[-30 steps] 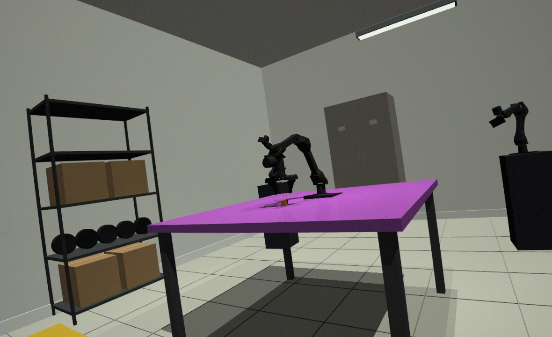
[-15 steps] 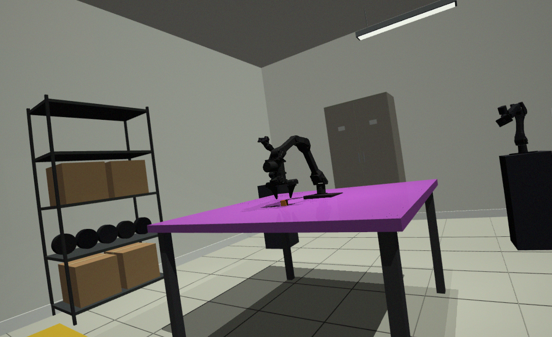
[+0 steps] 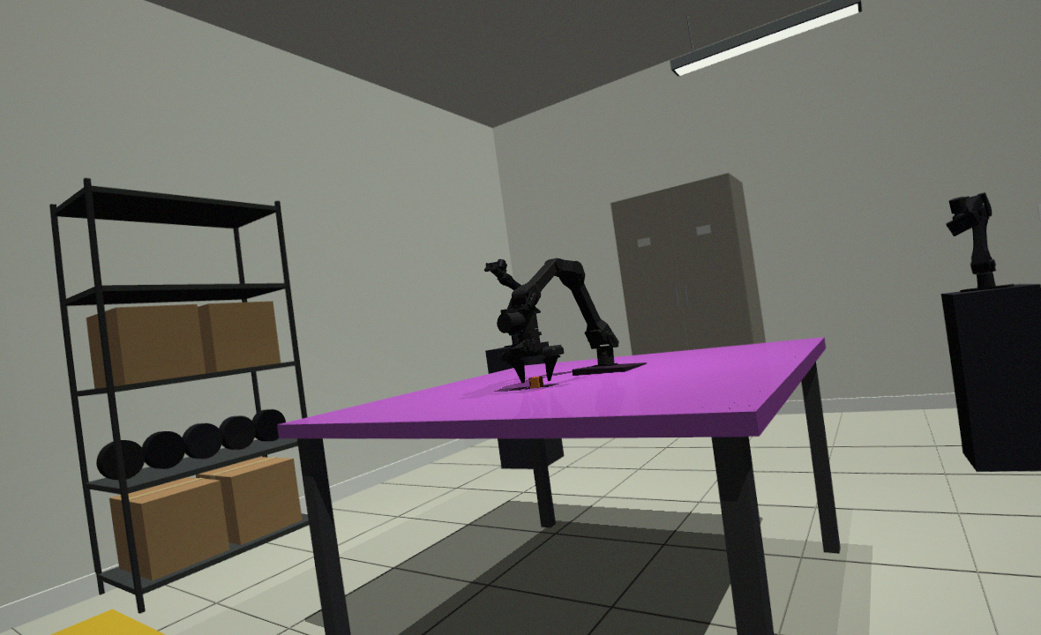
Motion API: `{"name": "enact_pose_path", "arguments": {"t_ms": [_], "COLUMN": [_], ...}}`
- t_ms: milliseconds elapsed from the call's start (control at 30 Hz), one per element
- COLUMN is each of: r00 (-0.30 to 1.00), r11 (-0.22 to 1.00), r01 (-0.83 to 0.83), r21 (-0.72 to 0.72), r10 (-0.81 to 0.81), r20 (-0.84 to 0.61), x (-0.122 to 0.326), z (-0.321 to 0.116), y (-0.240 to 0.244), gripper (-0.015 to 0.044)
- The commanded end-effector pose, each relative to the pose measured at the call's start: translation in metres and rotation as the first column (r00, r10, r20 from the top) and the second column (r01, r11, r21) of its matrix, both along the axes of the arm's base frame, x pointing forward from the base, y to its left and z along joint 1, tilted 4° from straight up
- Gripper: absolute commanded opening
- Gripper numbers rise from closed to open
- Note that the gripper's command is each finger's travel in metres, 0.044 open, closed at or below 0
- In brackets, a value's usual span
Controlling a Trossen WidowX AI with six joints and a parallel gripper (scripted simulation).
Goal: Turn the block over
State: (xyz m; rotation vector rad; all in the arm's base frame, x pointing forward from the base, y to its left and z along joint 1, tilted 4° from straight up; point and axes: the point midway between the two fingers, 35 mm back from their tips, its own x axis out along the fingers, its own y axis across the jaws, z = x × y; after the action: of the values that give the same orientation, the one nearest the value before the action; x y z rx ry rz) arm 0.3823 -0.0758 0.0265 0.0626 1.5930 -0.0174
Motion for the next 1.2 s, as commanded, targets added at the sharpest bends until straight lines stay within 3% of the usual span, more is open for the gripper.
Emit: {"name": "enact_pose_path", "arguments": {"t_ms": [0,333,867,1167], "r00": [1.000,1.000,1.000,1.000], "r11": [1.000,1.000,1.000,1.000], "r01": [0.005,0.005,0.005,0.005], "r21": [-0.003,-0.003,-0.003,-0.003], "r10": [-0.005,-0.005,-0.005,-0.005], "r20": [-0.002,-0.002,-0.002,-0.002], "x": [0.000,0.000,0.000,0.000], "z": [-0.003,-0.003,-0.002,0.027], "y": [0.000,0.000,0.000,-0.001], "gripper": [0.0387,0.0125,0.0000,0.0000]}}
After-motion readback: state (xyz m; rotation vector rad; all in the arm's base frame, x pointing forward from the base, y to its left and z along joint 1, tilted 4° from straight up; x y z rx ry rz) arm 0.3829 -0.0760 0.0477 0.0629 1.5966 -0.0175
